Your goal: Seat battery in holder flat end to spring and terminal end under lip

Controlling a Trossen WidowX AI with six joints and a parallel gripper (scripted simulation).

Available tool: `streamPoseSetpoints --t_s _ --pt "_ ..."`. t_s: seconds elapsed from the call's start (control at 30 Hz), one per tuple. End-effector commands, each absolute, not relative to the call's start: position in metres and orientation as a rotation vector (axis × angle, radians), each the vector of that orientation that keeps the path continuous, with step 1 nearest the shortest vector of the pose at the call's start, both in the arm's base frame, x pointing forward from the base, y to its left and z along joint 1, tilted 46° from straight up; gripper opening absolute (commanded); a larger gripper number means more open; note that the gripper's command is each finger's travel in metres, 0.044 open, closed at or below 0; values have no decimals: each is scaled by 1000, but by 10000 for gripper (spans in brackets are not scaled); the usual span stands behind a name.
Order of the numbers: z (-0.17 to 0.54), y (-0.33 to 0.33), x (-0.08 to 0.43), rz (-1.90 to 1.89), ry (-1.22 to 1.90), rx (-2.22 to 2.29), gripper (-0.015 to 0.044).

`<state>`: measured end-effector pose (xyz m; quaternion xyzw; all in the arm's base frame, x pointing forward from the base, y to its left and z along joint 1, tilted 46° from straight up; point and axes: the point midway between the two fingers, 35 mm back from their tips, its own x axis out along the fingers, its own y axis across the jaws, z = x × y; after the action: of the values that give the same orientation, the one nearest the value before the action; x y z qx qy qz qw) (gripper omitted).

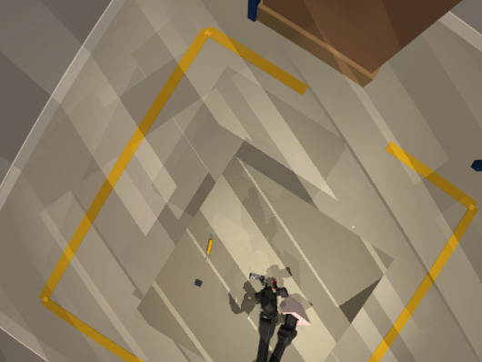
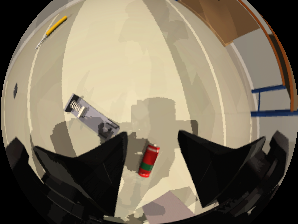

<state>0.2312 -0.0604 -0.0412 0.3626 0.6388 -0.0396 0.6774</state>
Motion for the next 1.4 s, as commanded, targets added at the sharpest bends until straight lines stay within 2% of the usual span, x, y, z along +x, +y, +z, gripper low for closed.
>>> streamPoseSetpoints --t_s 0.0,0.13,1.37 --pt "-59 -43 195 -92 1604 1091 237" --pt "-65 -28 171 -93 1712 1315 237" --pt "-99 8 172 -90 1712 1317 237"
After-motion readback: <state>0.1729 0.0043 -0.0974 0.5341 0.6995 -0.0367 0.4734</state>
